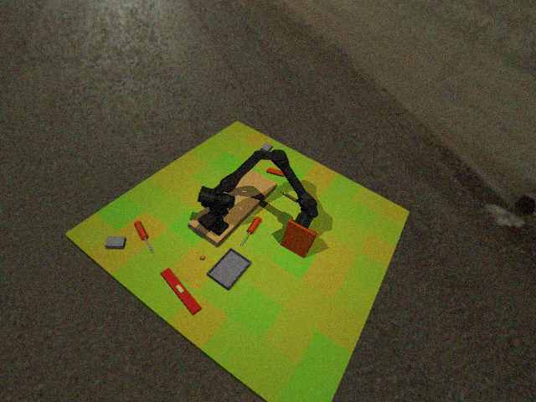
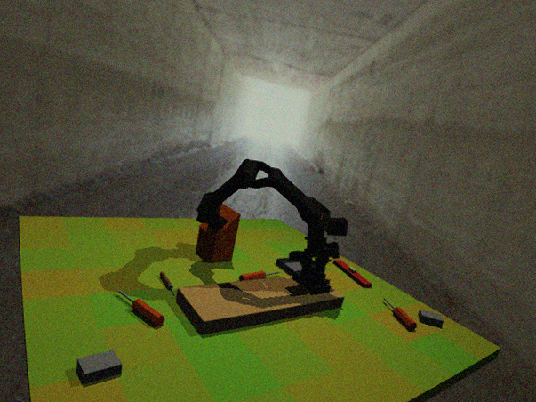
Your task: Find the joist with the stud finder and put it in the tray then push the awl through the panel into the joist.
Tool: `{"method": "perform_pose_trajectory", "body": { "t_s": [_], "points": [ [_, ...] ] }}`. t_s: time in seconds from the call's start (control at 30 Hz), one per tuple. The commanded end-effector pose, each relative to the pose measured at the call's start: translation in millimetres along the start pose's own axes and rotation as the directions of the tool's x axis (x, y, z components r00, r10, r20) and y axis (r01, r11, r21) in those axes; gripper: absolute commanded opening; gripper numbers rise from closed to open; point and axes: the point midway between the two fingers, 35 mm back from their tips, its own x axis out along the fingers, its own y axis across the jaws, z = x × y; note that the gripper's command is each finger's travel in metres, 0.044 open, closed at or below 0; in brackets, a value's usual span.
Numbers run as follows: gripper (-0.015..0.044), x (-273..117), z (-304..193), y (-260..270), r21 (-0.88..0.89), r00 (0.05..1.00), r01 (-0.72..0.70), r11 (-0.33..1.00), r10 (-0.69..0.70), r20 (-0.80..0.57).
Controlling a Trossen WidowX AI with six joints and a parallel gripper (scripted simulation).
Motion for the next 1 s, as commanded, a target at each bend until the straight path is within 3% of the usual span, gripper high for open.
{"method": "perform_pose_trajectory", "body": {
  "t_s": [0.0,0.97],
  "points": [
    [0.0,0.8,0.8,-9.2,0.002,1.0,0.002,1.0,-0.002,-0.003],
    [0.0,1.6,0.5,-65.5,-0.001,1.0,0.005,1.0,-0.005,-0.004]
  ]
}}
